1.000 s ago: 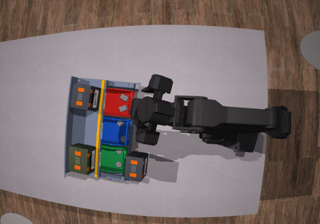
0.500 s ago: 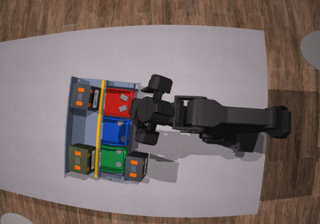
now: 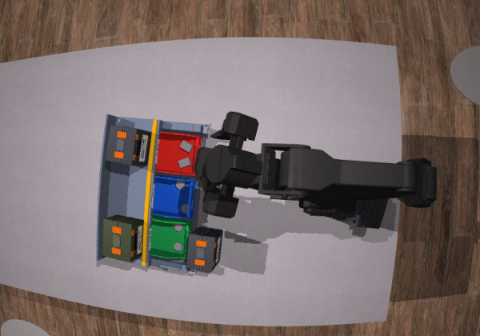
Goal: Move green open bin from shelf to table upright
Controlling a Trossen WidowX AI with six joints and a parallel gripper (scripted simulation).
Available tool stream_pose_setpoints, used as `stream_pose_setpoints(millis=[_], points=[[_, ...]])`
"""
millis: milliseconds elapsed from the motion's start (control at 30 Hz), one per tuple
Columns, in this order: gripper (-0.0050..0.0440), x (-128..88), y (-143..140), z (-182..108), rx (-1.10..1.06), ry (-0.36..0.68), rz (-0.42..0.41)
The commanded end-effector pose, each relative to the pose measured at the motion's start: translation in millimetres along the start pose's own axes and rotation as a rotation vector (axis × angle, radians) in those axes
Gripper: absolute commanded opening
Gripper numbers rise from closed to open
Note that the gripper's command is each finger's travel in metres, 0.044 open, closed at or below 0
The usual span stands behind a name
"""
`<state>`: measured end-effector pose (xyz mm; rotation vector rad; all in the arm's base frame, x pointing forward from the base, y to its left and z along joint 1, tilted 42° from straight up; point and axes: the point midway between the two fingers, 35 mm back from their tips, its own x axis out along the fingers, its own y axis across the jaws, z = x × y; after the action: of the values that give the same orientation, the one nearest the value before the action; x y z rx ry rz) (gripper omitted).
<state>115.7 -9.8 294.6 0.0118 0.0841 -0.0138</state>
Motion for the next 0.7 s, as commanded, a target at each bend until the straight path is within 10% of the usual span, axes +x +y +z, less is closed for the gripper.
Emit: stream_pose_setpoints(millis=[0, 400, 667], points=[[0.0440, -2.2, -0.8, 2.3, -0.003, -0.147, 0.012], [0.0440, -2.2, -0.6, 3.4, 0.001, -0.039, 0.002], [0.0440, -2.1, -0.8, 2.6, -0.003, -0.147, 0.012]])
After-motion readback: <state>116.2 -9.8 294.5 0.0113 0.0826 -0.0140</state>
